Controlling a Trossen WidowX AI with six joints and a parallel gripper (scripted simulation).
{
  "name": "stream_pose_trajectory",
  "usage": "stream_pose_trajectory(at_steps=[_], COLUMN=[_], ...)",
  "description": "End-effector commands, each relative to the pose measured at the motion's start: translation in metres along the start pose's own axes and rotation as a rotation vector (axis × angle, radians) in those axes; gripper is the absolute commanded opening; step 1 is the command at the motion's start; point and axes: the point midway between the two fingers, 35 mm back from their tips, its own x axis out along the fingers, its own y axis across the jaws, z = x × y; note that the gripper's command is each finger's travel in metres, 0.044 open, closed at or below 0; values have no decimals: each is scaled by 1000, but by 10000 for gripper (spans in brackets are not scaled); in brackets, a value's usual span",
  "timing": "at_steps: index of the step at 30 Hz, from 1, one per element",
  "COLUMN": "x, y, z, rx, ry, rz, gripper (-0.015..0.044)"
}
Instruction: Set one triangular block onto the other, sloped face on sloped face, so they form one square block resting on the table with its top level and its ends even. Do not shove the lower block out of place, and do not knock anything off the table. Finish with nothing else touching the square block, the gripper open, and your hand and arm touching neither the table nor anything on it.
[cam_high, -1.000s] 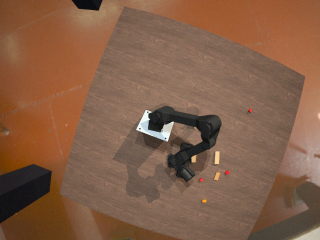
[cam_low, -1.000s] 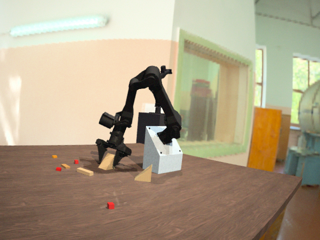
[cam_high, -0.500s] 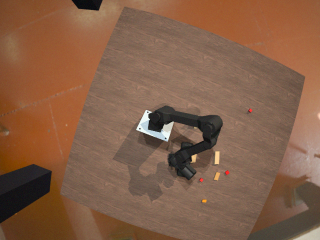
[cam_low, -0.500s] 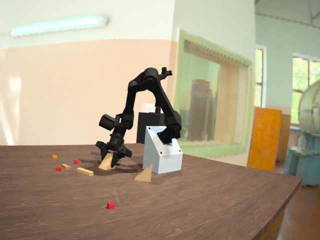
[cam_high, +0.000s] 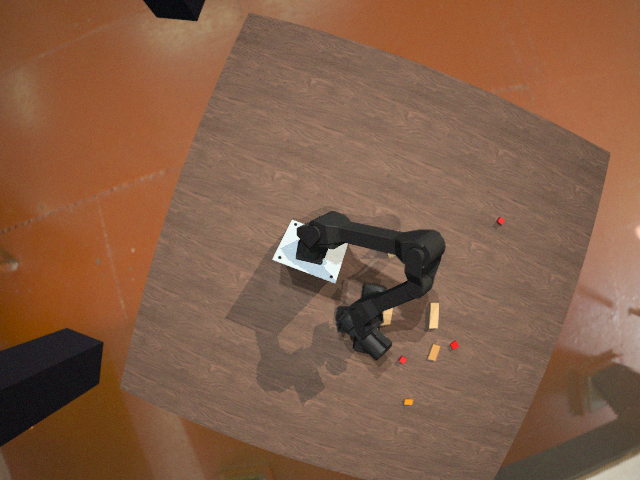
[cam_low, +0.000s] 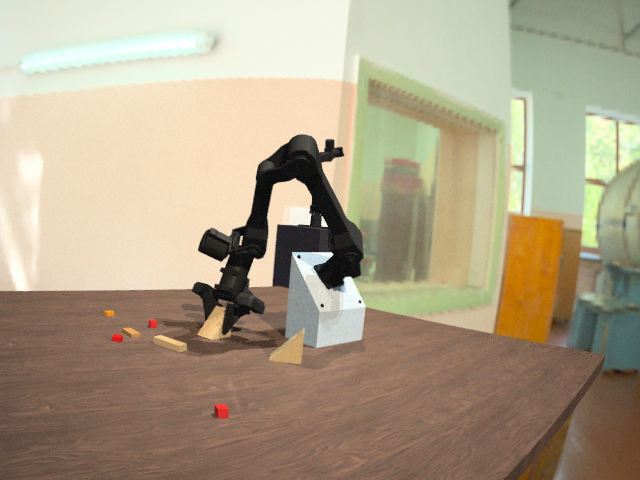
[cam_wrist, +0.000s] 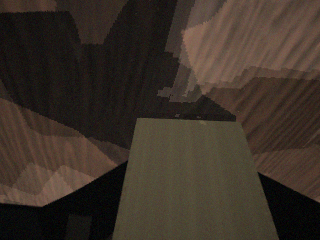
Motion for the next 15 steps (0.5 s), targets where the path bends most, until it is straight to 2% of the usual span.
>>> stream_pose_trajectory(at_steps=[1, 6, 15], x=[-1, -2, -6], y=[1, 1, 1], z=[-2, -4, -19], rx=[-7, -4, -5], ry=[4, -48, -289], rz=[3, 2, 1], gripper=[0, 0, 0])
